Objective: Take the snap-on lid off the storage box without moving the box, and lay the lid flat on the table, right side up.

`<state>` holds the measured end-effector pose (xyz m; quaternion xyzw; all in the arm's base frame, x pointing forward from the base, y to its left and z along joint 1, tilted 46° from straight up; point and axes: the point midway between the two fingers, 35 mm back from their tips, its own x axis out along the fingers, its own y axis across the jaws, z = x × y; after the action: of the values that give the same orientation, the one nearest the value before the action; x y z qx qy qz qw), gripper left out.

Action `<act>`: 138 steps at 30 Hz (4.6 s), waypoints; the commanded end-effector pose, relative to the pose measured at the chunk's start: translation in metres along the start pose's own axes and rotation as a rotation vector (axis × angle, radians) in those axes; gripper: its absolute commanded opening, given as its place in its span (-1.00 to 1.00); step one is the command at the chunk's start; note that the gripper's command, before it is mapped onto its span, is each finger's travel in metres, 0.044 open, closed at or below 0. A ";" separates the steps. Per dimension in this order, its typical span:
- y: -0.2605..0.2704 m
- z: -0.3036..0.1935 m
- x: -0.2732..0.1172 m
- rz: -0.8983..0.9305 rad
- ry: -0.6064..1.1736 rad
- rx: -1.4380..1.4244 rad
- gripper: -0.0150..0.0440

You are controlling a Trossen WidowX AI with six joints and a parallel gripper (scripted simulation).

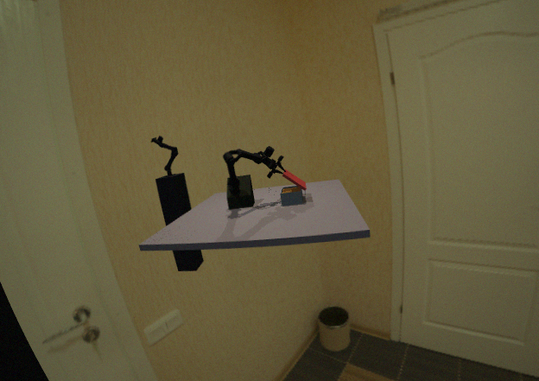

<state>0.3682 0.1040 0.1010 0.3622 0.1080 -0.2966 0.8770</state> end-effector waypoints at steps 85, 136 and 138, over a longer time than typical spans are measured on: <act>-0.001 0.138 -0.023 0.017 -0.002 0.015 -0.49; -0.010 0.240 -0.033 0.019 -0.007 0.013 -0.49; -0.011 0.244 -0.034 0.019 -0.007 0.013 -0.49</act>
<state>0.3292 -0.0559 0.2697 0.3647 0.1068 -0.3009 0.8747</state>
